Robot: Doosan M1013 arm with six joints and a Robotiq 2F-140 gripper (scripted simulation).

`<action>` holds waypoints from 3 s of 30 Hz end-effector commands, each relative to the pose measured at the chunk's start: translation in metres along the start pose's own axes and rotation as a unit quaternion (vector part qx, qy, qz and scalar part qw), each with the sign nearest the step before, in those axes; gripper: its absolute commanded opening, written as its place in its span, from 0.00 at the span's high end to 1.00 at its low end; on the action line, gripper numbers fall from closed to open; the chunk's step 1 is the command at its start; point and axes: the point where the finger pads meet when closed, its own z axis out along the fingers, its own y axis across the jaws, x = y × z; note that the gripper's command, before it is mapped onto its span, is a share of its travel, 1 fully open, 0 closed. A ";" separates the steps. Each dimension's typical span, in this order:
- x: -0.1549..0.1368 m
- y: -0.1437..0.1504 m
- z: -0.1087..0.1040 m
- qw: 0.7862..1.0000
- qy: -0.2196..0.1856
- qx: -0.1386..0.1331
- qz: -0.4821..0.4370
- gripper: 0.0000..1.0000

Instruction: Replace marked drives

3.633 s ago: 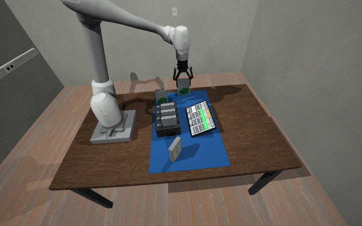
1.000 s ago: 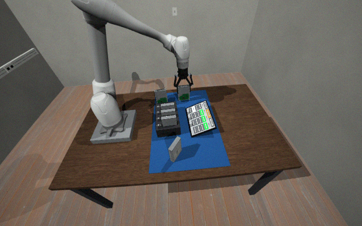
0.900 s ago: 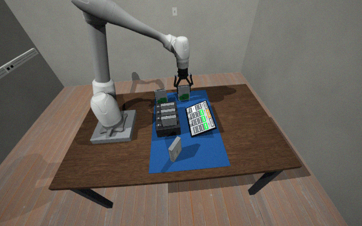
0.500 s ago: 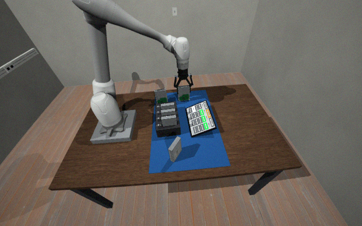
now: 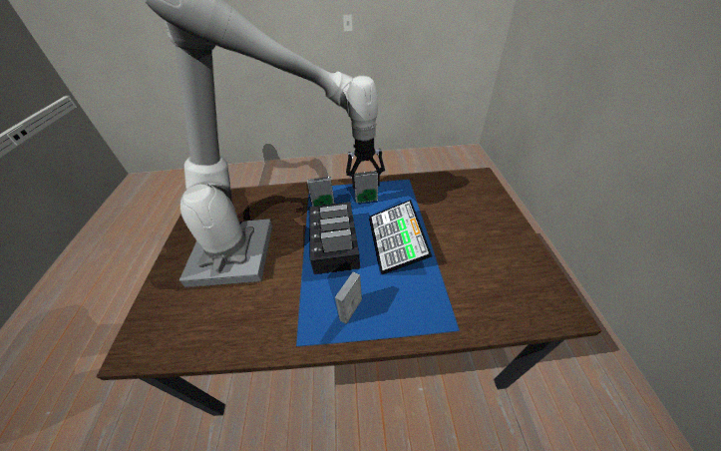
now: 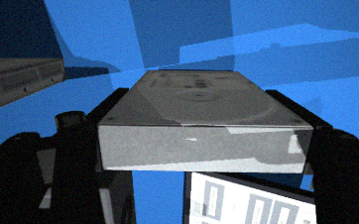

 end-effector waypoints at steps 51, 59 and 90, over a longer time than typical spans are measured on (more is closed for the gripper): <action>0.000 0.000 0.010 1.000 0.000 -0.001 0.000 0.90; 0.000 0.000 0.010 1.000 0.000 -0.001 0.000 0.11; 0.000 0.000 0.010 1.000 0.000 -0.001 0.000 0.11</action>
